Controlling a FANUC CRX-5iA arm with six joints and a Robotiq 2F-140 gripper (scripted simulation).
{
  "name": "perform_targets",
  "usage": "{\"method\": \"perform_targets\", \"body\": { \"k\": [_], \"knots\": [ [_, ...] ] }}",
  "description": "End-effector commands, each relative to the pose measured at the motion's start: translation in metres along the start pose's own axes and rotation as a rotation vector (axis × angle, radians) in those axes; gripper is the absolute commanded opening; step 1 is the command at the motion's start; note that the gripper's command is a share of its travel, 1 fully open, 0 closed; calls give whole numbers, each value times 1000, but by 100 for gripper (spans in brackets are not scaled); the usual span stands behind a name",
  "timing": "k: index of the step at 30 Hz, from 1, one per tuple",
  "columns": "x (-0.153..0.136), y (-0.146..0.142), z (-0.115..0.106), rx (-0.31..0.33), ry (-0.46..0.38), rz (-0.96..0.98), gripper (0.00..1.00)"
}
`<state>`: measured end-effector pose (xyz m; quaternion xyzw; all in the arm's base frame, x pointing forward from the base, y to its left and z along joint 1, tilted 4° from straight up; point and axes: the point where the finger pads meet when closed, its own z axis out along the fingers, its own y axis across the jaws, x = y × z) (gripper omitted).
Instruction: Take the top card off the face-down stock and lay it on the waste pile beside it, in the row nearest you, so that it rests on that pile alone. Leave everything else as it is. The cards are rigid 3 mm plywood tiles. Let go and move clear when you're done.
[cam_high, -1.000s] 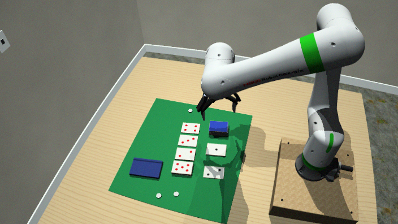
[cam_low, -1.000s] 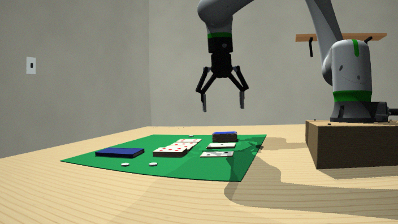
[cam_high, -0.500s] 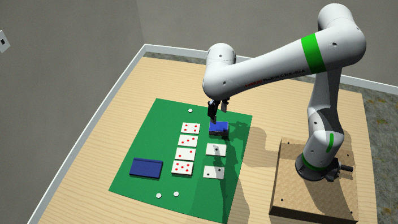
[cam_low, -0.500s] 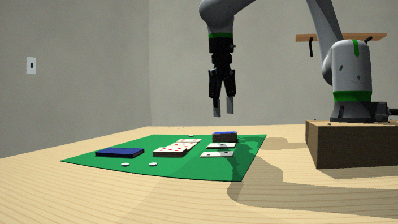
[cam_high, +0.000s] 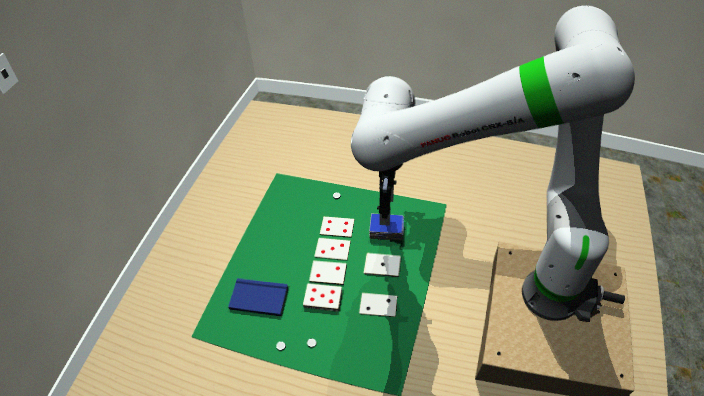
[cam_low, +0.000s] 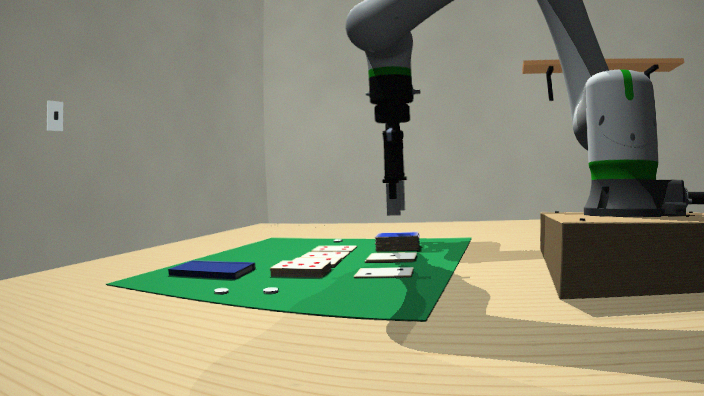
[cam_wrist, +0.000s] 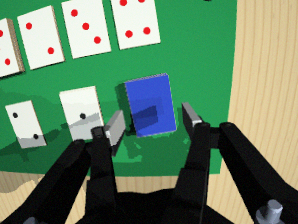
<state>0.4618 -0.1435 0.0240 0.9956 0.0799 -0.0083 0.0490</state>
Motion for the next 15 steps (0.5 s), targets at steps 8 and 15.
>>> {"method": "perform_targets", "body": {
  "k": [8,15],
  "knots": [
    [0,0,22,36,-14,-46,50],
    [0,-1,31,36,-14,-46,50]
  ]
}}
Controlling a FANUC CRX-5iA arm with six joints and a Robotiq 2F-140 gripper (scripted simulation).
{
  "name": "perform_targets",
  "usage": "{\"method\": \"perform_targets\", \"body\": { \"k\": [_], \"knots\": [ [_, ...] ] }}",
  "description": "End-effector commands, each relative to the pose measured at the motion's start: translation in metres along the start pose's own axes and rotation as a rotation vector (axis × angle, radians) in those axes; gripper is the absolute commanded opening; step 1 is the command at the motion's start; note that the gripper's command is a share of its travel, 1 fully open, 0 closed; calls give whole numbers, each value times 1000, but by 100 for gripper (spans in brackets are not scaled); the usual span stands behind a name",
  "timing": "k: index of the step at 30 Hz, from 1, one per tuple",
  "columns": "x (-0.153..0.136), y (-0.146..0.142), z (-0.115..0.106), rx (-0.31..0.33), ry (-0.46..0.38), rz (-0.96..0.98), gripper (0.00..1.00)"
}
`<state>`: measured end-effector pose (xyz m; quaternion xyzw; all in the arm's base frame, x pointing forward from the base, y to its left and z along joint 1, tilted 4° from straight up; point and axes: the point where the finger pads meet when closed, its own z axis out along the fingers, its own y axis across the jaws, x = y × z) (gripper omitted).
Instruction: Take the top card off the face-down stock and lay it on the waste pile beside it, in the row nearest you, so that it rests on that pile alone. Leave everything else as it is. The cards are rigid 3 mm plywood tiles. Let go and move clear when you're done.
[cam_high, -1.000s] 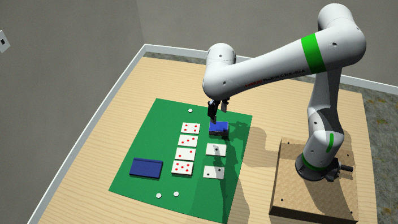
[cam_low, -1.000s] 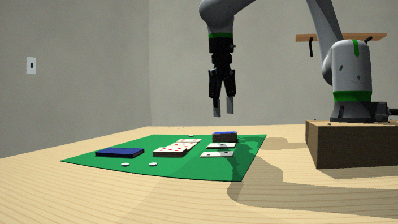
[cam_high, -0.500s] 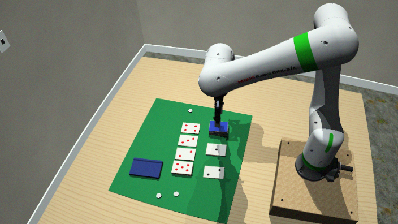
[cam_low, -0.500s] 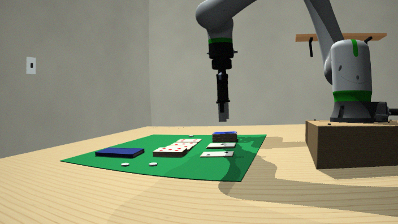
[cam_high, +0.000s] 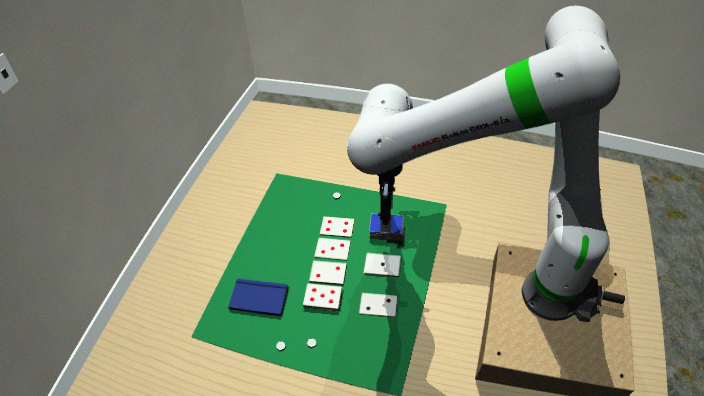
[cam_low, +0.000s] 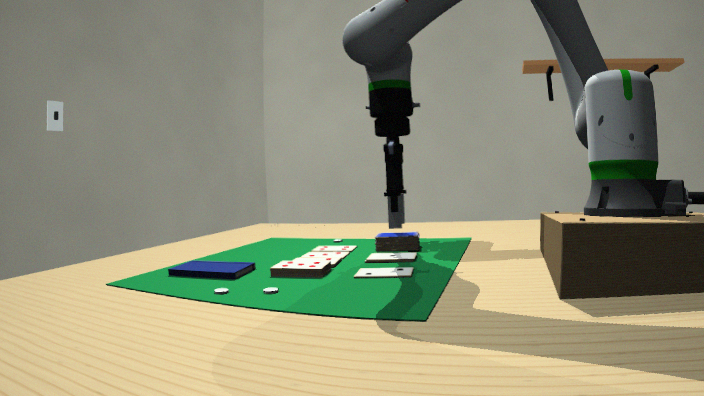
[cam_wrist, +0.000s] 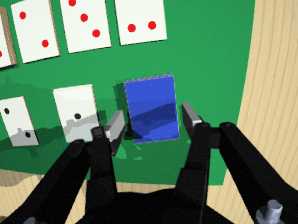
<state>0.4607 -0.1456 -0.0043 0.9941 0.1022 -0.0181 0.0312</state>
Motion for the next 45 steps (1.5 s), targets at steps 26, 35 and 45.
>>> {"method": "perform_targets", "body": {
  "k": [26,35,45],
  "knots": [
    [0,0,5,0,0,0,42],
    [0,0,5,0,0,0,42],
    [0,0,5,0,0,0,50]
  ]
}}
